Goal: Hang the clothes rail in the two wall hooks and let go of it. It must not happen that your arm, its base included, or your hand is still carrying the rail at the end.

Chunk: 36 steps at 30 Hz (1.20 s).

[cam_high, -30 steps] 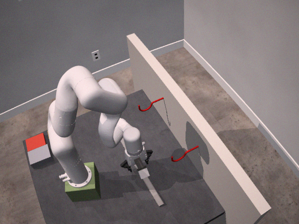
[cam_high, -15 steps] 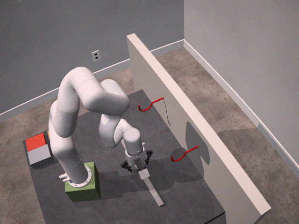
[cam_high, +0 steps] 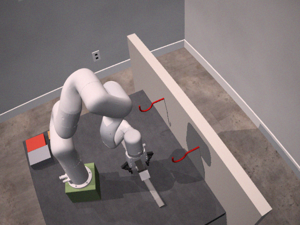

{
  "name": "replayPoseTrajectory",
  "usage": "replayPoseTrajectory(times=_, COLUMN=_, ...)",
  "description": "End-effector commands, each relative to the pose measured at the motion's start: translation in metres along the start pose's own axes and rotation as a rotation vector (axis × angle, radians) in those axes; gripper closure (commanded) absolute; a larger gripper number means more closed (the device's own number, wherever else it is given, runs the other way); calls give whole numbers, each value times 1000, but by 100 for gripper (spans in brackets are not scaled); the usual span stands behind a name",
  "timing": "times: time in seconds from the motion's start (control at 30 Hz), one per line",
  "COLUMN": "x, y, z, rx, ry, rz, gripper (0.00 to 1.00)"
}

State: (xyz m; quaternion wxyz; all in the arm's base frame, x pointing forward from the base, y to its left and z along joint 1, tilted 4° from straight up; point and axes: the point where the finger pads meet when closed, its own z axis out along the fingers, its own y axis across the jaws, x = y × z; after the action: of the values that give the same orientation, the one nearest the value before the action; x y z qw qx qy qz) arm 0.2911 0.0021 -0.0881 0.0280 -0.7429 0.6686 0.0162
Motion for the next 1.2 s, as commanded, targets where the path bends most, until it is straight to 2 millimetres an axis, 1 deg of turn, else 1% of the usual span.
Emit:
replayPoseTrajectory(times=0.0, x=0, y=-1, z=0, rx=3, ry=1, rz=0, gripper=0)
replayPoseTrajectory(times=0.3, x=0, y=-1, z=0, rx=3, ry=1, rz=0, gripper=0)
replayPoseTrajectory(times=0.33, x=0, y=-1, z=-1, rx=3, ry=0, rz=0, gripper=100)
replayPoseTrajectory(times=0.9, x=0, y=-1, z=-11, rx=4, ry=0, rz=0, gripper=100)
replayPoseTrajectory(times=1.17, x=0, y=-1, z=-11, rx=4, ry=0, rz=0, gripper=100)
